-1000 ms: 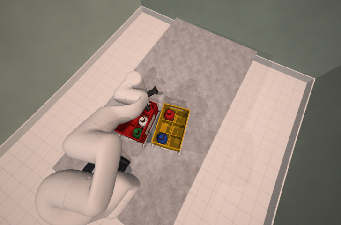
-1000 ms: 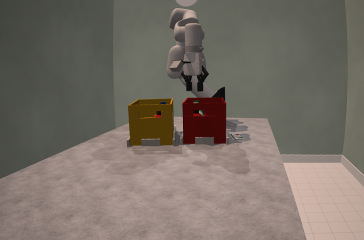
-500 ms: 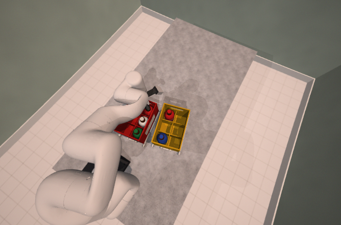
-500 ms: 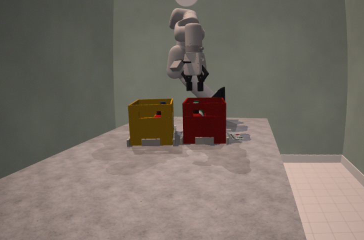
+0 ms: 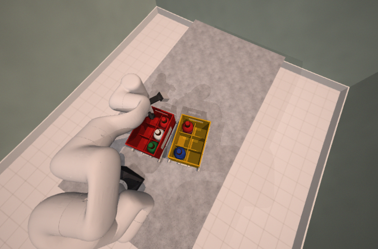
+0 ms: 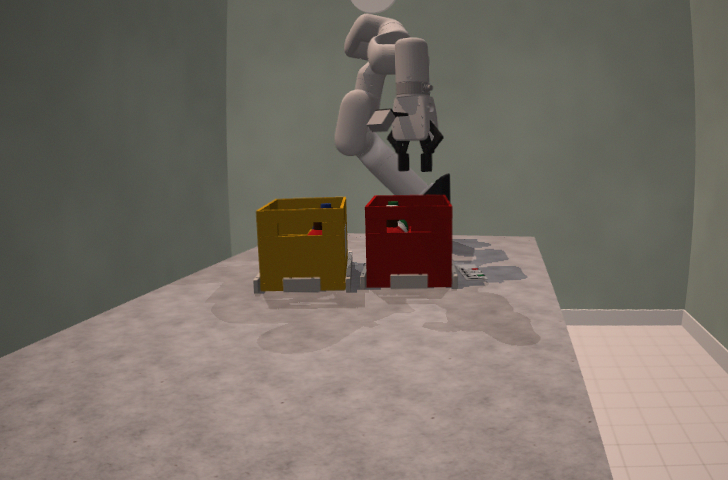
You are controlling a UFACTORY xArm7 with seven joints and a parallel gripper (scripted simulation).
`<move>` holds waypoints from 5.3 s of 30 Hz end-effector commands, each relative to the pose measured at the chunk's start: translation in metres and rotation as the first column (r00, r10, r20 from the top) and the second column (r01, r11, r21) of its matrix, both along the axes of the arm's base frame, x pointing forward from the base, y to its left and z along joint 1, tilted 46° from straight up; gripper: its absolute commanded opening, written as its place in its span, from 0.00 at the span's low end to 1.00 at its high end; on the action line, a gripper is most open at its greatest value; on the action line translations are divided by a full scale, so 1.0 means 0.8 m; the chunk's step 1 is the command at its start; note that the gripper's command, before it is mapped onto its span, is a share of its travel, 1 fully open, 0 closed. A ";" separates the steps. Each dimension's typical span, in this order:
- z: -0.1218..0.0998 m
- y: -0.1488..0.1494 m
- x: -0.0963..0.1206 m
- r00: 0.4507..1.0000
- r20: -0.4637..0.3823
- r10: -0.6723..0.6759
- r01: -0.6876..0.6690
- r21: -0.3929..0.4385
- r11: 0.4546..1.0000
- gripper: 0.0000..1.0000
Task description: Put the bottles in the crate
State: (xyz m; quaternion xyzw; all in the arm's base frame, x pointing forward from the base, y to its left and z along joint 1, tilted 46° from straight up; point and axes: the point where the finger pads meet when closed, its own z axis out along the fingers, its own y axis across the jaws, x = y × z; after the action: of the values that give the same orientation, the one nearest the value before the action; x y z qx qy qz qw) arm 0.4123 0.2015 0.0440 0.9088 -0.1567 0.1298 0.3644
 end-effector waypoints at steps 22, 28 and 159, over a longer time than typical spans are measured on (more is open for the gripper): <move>-0.049 0.109 -0.080 1.000 0.002 0.002 -0.002 0.003 1.000 0.65; -0.062 0.137 -0.101 1.000 0.002 0.002 -0.002 0.003 1.000 0.65; -0.145 0.316 -0.237 1.000 0.002 0.001 -0.001 0.004 1.000 0.65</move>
State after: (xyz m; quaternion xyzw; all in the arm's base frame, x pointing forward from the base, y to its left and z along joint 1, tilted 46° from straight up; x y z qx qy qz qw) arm 0.2225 0.4522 -0.0736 0.9086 -0.1572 0.1299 0.3646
